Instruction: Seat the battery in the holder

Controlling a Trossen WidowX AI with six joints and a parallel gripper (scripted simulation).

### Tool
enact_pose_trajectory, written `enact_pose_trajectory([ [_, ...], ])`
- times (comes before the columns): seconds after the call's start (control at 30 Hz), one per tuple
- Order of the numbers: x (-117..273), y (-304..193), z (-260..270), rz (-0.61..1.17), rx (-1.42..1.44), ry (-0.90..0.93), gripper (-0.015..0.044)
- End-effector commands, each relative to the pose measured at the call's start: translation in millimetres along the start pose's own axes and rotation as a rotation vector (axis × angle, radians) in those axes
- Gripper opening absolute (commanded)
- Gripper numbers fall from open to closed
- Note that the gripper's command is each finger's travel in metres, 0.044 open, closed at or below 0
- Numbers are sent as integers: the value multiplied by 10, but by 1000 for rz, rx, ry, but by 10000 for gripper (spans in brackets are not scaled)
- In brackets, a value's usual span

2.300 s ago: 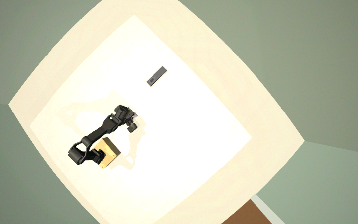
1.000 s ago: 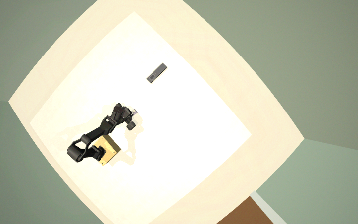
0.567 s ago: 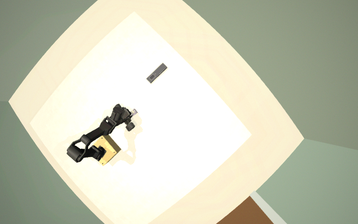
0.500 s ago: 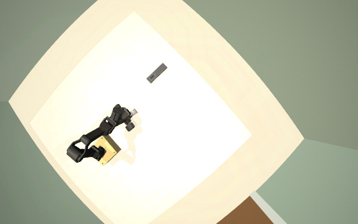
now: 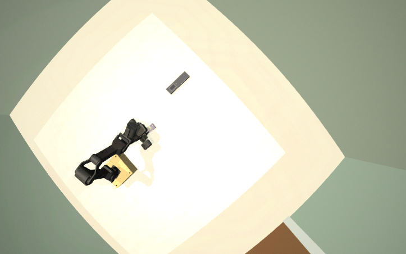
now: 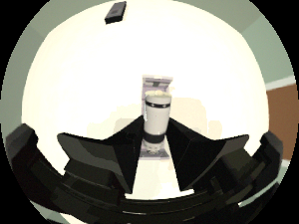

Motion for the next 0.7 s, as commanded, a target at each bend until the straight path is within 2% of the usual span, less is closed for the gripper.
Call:
enact_pose_trajectory([
  [0.0, -18, 1, -1, 28, 3, -5, 85],
  [0.67, -93, 136, 29, 127, 9, -21, 85],
])
Point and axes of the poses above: the point midway between the two fingers, 35 mm back from their tips, its own x axis back along the fingers, its own z axis across the jaws, y = z × x, the point moved 8 cm from there along x, back along the fingers, and after that the axes turned 6 degrees about -x, right-handed, at the moved point
